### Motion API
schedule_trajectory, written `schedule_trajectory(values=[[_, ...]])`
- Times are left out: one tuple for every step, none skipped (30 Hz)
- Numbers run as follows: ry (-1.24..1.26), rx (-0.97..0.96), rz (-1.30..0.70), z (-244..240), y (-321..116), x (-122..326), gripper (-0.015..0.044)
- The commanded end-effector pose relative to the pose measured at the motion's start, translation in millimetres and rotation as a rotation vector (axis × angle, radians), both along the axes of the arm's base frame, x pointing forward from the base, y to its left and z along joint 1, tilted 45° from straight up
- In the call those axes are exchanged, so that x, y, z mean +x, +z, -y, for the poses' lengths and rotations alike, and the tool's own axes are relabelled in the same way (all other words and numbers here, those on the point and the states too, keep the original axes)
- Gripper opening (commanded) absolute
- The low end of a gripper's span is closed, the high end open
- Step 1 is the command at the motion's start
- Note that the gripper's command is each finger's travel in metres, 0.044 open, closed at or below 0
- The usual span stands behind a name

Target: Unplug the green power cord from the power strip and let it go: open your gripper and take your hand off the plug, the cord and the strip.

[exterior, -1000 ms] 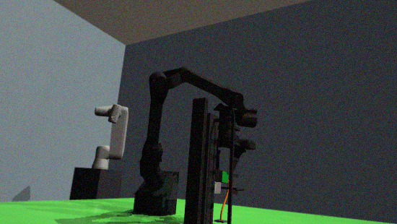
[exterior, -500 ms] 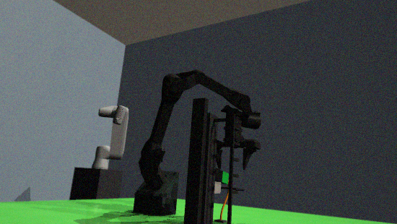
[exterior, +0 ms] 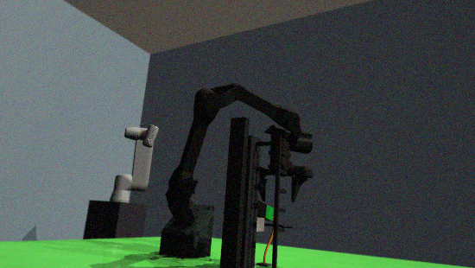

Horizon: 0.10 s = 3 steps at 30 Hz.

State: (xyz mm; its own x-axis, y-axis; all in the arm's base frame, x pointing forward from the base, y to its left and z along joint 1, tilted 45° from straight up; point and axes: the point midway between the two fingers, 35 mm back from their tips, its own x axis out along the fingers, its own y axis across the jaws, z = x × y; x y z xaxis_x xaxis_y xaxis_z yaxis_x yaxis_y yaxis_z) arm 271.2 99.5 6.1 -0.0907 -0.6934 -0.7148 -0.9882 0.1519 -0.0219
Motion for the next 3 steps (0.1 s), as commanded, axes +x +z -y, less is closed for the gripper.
schedule_trajectory(values=[[-0.007, 0.004, 0.002, -0.9, 0.1, -0.1, 0.044], [-0.007, 0.004, 0.002, -0.9, 0.1, -0.1, 0.044], [-0.007, 0.004, 0.002, -0.9, 0.1, -0.1, 0.044]])
